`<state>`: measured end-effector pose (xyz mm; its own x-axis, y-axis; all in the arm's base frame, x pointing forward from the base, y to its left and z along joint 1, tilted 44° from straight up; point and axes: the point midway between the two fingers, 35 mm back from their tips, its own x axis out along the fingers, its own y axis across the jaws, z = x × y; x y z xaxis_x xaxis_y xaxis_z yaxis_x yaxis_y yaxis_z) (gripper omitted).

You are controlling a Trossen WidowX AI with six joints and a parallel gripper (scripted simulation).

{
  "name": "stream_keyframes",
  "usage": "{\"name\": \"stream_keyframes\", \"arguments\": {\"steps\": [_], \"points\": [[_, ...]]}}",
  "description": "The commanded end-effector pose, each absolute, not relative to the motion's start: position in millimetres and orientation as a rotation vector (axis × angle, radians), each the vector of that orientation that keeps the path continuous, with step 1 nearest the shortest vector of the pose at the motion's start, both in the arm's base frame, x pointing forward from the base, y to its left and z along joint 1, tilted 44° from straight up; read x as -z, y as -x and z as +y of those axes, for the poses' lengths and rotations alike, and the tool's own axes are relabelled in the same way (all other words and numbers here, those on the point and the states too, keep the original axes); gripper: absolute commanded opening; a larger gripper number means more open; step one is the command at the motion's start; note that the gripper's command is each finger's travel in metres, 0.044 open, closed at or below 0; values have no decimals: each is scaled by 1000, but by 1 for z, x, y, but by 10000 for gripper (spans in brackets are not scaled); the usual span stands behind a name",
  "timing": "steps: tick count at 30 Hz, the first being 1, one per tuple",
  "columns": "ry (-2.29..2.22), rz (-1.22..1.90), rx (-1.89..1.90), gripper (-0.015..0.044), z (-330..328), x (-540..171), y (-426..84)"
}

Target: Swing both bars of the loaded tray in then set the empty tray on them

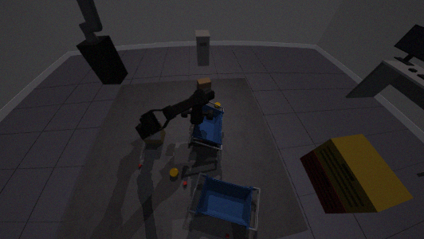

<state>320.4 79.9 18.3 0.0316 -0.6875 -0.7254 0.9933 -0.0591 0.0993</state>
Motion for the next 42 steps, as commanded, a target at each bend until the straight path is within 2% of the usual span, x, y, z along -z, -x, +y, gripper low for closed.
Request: {"name": "stream_keyframes", "arguments": {"steps": [1,42], "points": [[-735,546,1485,0,78,-17,-317],[-734,546,1485,0,62,3,-303]]}}
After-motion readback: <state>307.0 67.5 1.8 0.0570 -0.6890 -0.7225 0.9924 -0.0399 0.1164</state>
